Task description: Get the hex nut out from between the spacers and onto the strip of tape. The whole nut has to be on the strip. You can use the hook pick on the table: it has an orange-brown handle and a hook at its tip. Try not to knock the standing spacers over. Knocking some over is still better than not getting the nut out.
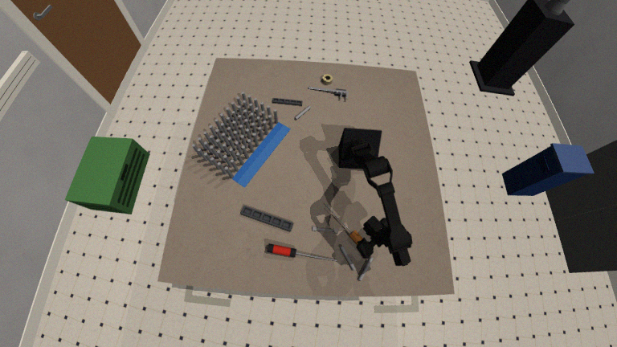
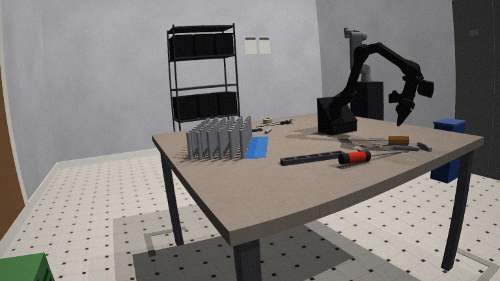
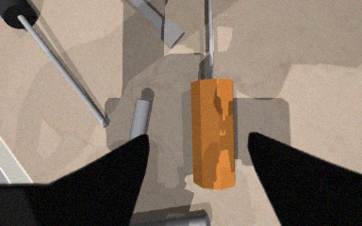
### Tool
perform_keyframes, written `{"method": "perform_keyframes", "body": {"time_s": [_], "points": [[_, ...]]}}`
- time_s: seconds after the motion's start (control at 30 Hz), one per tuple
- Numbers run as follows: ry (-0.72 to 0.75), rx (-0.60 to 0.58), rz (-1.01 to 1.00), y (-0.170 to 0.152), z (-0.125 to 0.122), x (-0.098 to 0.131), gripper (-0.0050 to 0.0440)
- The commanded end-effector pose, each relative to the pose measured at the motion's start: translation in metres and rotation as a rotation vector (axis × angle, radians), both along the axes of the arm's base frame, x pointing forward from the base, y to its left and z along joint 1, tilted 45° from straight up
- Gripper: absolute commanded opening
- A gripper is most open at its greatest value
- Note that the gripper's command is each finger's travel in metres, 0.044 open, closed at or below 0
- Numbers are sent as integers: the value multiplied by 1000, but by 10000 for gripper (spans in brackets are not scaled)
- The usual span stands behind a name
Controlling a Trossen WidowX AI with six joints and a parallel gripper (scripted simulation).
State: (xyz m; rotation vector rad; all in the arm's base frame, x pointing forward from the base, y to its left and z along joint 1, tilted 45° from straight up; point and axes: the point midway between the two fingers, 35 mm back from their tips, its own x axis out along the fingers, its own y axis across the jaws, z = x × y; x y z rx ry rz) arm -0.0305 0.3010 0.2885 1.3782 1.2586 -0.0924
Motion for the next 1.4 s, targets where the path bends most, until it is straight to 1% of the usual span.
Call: {"method": "perform_keyframes", "body": {"time_s": [0.0, 1.37], "points": [[4, 32, 0, -2, 11, 1, 280], [0, 14, 3, 40, -34, -1, 280]]}}
